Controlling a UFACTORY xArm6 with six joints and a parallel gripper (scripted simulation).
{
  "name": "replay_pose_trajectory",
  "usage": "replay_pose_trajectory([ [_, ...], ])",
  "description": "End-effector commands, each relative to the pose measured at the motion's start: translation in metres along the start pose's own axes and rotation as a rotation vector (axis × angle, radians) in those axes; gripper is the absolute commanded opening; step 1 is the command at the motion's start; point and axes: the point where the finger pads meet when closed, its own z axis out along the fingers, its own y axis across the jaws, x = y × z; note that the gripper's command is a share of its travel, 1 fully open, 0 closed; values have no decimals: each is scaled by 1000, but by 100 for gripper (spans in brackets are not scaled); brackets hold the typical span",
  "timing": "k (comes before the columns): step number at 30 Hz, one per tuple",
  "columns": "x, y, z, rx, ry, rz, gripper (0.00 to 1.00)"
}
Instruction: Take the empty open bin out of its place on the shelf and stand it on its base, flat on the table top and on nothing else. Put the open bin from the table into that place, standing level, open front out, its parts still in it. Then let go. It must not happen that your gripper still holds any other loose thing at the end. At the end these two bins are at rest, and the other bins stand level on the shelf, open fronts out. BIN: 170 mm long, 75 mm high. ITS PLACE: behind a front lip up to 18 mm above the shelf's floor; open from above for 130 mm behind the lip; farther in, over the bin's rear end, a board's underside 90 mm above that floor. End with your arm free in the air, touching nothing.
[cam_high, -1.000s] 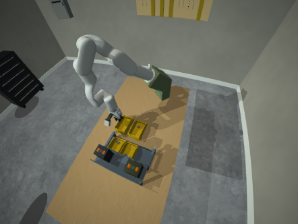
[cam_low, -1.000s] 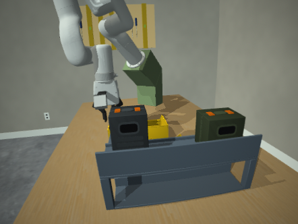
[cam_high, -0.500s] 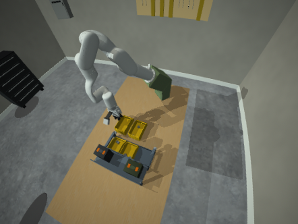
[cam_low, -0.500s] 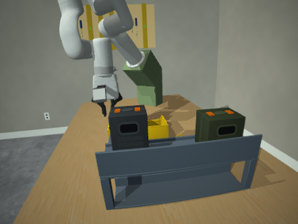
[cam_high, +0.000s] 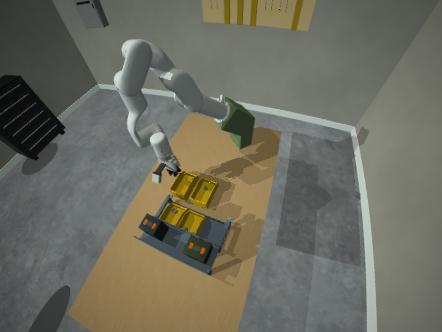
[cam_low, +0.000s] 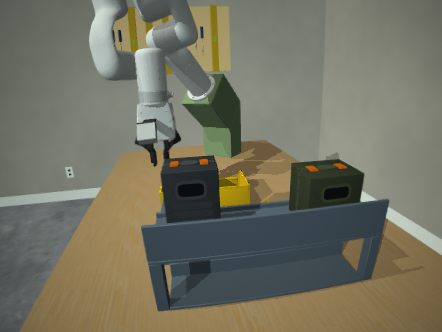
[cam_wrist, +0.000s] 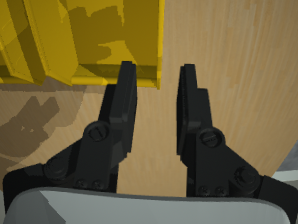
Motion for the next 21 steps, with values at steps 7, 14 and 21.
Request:
replay_pose_trajectory([
  [7,1,0,-10,0,-2,0,26],
  [14,1,0,-14,0,-2,0,26],
  [21,1,0,-17,0,-2,0,26],
])
